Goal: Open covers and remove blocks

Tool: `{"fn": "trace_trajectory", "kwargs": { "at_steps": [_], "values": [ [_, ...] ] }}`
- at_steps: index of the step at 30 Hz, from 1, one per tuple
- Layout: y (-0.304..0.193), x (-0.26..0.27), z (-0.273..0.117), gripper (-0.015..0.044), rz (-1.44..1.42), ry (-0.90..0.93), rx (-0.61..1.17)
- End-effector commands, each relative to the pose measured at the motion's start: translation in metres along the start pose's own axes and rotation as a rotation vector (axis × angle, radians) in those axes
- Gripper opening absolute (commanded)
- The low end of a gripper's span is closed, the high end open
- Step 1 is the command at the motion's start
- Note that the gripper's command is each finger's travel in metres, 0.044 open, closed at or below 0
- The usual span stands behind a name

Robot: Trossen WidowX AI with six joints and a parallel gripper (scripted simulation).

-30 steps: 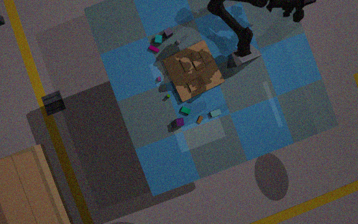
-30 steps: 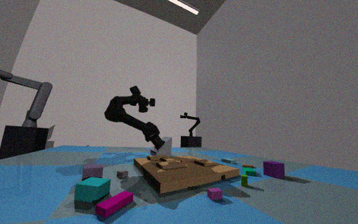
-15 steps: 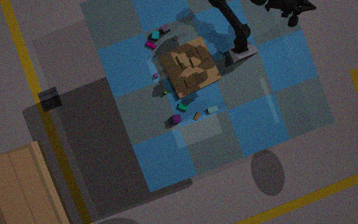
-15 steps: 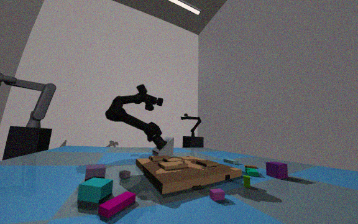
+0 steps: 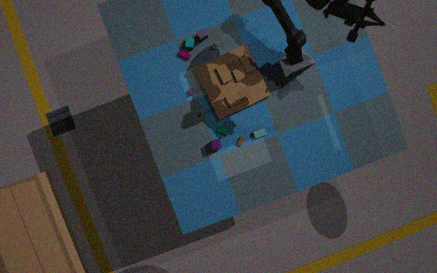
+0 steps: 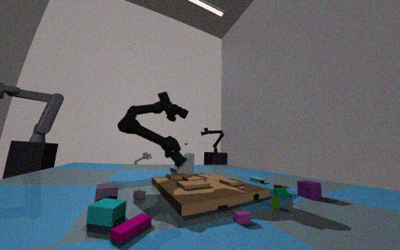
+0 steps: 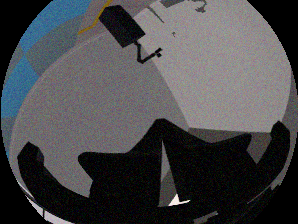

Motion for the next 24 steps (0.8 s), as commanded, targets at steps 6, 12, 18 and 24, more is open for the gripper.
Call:
{"fn": "trace_trajectory", "kwargs": {
  "at_steps": [6,12,18,24],
  "values": [
    [-0.019,0.037,0.006,0.0000,0.219,0.148,0.049],
    [-0.032,0.064,0.007,0.0000,0.381,0.250,0.097],
    [-0.044,0.092,0.005,0.0000,0.543,0.349,0.157],
    [-0.054,0.120,0.000,0.0000,0.691,0.440,0.226]
  ]
}}
Point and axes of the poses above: the point midway between the two fingers, 35 mm back from their tips, its own z axis out along the fingers, its own x axis across the jaws, y = z × x, the point moved 2 cm from there along -z, back along the fingers, and after that the axes turned 8 degrees about -z, right-handed, at the moved point
